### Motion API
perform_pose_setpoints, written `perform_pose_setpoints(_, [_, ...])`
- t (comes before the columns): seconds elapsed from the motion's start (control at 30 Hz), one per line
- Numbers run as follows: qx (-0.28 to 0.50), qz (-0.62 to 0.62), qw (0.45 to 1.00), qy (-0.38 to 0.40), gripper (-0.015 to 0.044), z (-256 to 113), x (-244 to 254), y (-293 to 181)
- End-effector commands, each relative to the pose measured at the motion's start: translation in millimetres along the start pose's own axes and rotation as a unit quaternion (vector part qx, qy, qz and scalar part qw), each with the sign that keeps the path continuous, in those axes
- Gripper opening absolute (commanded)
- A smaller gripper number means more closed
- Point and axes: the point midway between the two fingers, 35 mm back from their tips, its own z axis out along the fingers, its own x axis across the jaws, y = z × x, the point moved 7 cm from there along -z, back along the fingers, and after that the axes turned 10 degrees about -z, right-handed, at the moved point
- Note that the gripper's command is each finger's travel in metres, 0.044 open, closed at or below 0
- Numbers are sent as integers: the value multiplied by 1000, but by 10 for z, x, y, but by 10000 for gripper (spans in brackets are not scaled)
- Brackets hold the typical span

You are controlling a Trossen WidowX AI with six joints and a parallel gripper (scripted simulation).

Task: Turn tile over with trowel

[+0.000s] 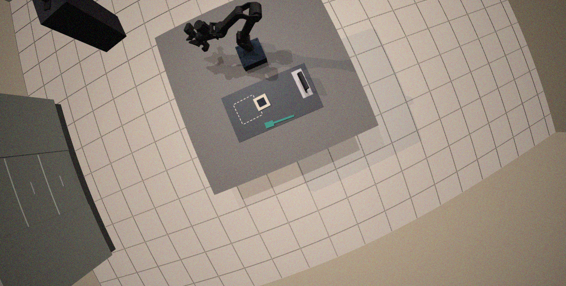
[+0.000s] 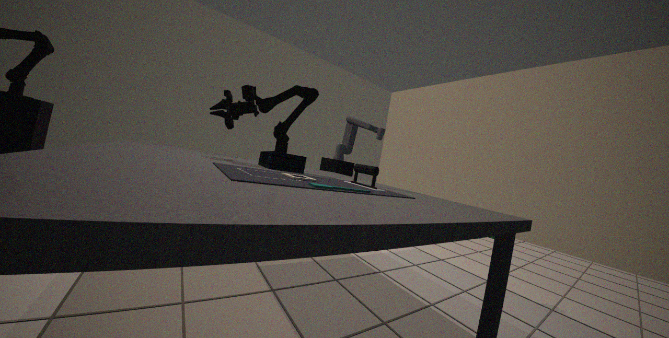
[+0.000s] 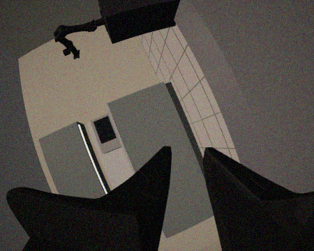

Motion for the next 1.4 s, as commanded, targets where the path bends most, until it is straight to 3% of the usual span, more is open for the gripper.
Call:
perform_pose_setpoints(0.0, [0, 0, 1000, 0, 48, 0, 0, 0])
perform_pose_setpoints(0.07, [0, 0, 1000, 0, 0, 0, 0, 0])
perform_pose_setpoints(0.47, [0, 0, 1000, 0, 0, 0, 0, 0])
perform_pose_setpoints(0.83, [45, -40, 998, -28, 270, 63, 14, -268])
perform_pose_setpoints(1.37, [208, -193, 953, -106, 270, 48, -40, -1304])
